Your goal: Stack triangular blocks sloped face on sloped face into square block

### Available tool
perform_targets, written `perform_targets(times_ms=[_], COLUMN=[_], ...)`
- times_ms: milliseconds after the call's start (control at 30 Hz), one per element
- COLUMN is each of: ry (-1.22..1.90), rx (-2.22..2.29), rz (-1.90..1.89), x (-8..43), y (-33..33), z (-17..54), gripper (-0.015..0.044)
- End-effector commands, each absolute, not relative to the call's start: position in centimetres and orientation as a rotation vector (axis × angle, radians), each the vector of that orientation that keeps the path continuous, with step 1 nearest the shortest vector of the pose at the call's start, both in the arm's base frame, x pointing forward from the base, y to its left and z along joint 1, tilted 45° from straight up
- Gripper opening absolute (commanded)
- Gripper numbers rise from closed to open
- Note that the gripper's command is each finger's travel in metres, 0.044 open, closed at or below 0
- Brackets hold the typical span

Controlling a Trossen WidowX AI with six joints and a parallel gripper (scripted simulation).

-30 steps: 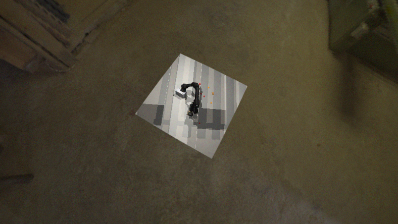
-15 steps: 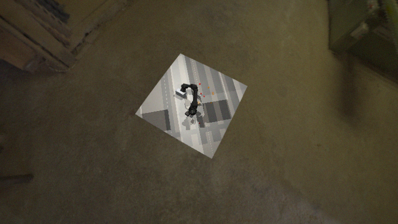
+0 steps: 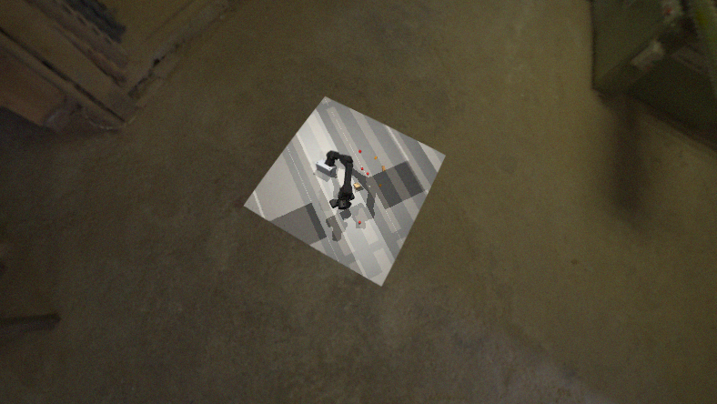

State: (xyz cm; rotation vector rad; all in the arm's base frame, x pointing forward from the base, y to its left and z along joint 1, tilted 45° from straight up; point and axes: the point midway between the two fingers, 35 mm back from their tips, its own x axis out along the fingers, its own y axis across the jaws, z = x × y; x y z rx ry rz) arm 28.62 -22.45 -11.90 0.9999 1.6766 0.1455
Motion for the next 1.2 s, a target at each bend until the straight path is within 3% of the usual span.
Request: perform_targets(times_ms=[0,1167], ry=[1.678,1.681], rx=[1.087,1.091], rz=[0.103,0.103], x=[28.6,28.5], y=[-22.6,-16.2], z=[-11.9,0.8], gripper=[0.0000,0.0000])
